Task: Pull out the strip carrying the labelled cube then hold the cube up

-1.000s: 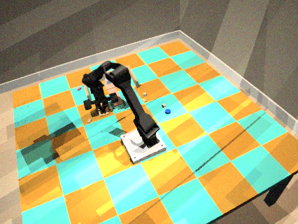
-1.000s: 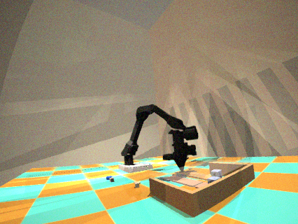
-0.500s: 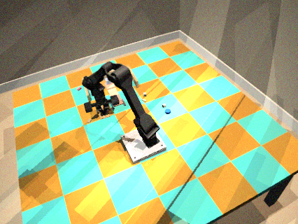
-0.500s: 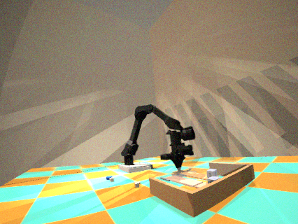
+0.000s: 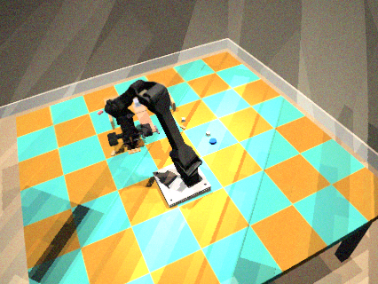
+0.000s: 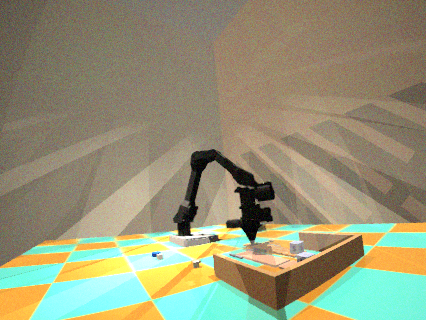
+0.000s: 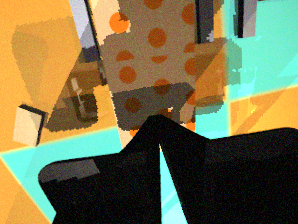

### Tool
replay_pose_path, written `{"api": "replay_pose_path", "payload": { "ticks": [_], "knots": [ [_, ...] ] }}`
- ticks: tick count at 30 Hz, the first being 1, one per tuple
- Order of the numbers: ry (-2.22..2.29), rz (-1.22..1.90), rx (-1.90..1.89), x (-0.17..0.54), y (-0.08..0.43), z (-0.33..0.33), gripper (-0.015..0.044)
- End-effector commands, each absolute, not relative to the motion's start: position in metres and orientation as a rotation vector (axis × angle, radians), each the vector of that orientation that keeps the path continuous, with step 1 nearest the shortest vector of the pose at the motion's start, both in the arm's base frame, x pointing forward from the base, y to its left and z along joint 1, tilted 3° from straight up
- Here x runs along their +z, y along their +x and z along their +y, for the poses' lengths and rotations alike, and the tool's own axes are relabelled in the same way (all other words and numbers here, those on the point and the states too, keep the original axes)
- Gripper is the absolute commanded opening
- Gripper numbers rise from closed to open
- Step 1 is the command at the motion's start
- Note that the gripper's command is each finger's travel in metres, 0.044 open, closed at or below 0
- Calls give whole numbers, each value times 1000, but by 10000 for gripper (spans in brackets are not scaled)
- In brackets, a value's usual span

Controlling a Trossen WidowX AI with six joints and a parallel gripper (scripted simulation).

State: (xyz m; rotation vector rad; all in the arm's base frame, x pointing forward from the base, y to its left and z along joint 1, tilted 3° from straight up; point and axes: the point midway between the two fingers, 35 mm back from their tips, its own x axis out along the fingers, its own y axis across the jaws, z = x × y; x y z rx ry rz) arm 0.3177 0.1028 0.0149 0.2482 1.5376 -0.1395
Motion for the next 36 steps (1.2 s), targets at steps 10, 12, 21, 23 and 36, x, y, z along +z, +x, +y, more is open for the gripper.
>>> {"api": "replay_pose_path", "payload": {
  "ticks": [10,12,21,23,36],
  "knots": [
    [242,1562,-148,9,291,107,0],
    [242,1562,-148,9,288,108,0],
    [242,1564,-148,9,274,111,0],
    [242,1564,-147,9,271,112,0],
    [242,1566,-147,9,251,116,0]
  ]
}}
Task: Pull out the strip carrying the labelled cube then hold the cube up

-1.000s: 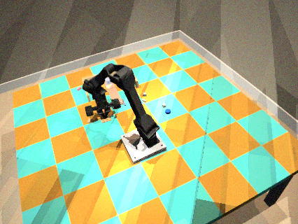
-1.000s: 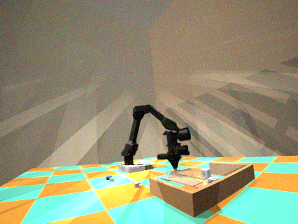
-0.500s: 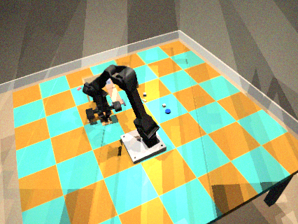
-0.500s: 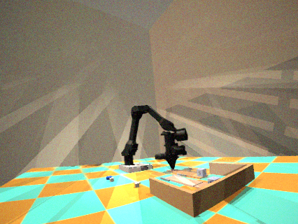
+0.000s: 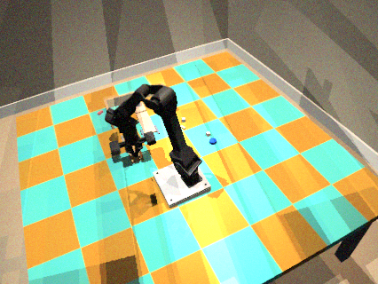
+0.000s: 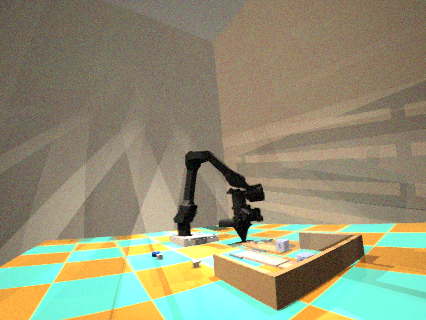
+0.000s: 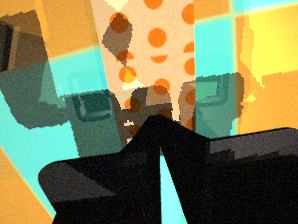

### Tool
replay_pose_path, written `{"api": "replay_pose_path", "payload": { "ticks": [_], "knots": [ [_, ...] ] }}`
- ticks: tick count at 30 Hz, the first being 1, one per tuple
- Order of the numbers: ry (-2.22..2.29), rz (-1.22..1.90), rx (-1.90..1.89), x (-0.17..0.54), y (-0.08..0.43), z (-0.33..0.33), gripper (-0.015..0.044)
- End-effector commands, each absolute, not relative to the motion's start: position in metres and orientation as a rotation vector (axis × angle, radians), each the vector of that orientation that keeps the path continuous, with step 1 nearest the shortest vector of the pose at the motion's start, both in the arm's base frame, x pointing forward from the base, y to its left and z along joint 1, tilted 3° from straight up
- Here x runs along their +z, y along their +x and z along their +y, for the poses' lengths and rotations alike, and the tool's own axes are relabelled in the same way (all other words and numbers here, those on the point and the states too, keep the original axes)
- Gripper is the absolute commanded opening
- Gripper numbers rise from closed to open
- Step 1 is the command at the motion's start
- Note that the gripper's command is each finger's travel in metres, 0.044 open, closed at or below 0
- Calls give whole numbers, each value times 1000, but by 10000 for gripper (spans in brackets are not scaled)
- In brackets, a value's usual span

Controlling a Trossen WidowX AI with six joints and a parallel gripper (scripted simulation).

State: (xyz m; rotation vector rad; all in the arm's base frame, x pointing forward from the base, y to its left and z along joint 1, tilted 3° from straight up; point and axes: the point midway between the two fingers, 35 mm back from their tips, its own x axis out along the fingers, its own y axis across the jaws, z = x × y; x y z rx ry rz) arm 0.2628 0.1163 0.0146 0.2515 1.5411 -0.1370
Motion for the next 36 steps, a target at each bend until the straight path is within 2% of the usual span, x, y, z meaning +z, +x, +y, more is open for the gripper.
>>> {"api": "replay_pose_path", "payload": {
  "ticks": [1,15,31,36],
  "knots": [
    [242,1566,-147,9,250,117,0],
    [242,1567,-147,9,229,121,0],
    [242,1567,-147,9,229,121,0],
    [243,1565,-146,53,237,121,0]
  ]
}}
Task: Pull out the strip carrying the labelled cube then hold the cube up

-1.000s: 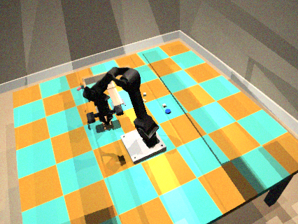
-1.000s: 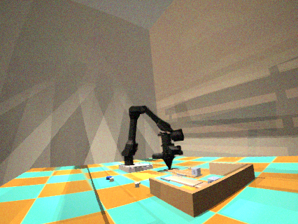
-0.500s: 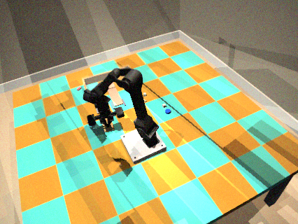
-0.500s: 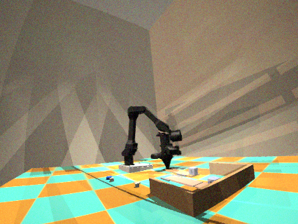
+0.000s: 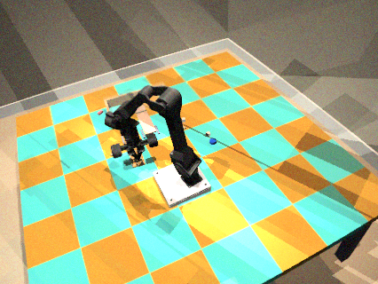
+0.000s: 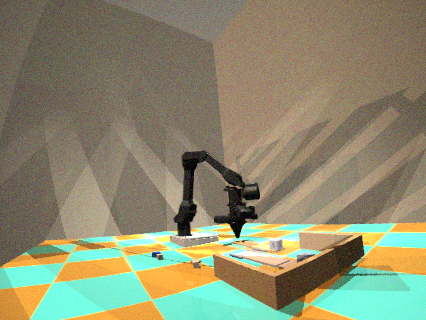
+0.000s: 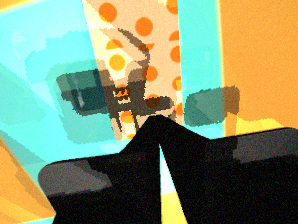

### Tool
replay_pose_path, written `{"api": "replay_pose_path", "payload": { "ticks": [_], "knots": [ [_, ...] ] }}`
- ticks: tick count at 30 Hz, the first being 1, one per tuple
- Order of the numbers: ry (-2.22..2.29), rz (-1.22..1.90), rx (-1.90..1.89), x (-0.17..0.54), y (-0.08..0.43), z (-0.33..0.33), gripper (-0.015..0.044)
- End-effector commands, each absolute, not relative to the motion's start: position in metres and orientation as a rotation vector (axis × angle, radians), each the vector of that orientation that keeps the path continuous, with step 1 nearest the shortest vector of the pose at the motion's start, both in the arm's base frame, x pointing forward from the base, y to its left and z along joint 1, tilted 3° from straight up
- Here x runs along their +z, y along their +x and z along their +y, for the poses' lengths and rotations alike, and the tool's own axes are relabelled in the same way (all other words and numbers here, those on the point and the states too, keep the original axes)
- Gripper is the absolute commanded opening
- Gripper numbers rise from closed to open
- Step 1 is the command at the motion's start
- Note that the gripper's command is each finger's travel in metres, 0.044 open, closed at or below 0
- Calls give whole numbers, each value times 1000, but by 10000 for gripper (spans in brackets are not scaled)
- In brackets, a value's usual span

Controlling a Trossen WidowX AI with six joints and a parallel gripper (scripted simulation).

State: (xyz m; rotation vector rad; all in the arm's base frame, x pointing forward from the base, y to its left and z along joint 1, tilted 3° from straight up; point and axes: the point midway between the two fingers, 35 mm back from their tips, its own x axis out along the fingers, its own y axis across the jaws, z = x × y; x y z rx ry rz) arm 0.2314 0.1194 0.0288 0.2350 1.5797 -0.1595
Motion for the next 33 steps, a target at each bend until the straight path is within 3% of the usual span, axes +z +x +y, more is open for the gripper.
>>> {"api": "replay_pose_path", "payload": {
  "ticks": [1,4,21,33],
  "knots": [
    [243,1566,-147,56,237,120,0],
    [243,1566,-147,56,237,120,0],
    [119,1564,-26,59,304,102,440],
    [118,1560,-27,64,348,91,440]
  ]
}}
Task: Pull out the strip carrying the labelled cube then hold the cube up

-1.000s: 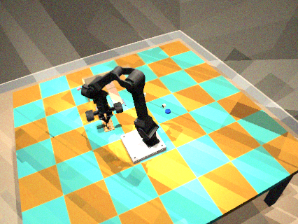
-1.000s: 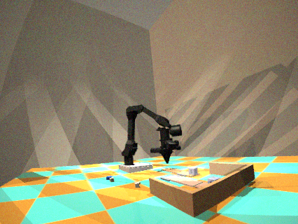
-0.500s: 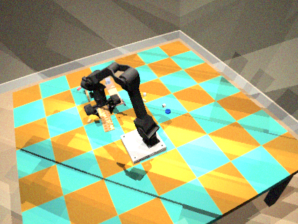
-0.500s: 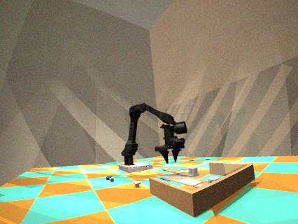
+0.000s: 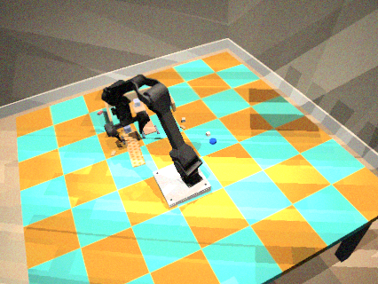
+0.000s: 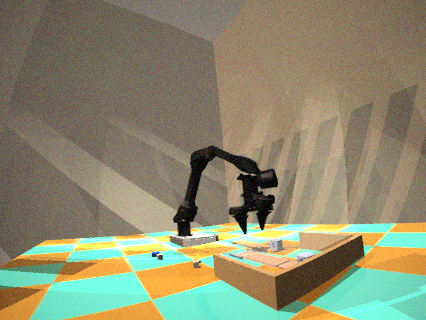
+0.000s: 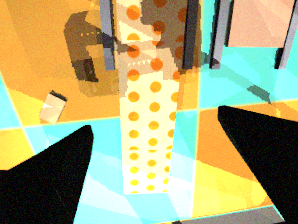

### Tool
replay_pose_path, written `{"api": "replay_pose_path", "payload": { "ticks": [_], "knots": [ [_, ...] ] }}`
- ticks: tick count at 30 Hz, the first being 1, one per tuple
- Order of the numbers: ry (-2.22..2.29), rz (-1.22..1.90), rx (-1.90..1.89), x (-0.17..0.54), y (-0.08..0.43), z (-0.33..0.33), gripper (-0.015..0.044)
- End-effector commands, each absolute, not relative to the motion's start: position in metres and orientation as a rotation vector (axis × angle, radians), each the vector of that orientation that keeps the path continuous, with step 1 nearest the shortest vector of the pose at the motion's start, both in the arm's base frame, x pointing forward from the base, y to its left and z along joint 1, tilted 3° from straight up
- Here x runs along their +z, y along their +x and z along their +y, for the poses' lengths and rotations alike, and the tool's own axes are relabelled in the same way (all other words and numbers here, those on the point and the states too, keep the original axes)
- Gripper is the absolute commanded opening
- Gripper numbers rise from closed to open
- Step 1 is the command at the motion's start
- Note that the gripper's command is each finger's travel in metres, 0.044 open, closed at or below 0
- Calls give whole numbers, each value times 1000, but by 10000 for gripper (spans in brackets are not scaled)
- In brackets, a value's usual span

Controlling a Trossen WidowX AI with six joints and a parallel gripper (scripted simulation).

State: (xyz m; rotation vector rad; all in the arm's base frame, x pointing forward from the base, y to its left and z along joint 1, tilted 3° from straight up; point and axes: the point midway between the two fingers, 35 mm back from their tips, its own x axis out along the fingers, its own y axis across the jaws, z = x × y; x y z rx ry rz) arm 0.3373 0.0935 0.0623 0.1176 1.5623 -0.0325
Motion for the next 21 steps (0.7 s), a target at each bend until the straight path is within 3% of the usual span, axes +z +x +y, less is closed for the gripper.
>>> {"api": "replay_pose_path", "payload": {
  "ticks": [1,21],
  "knots": [
    [118,1560,-27,65,352,90,440],
    [117,1554,-28,76,426,73,440]
  ]
}}
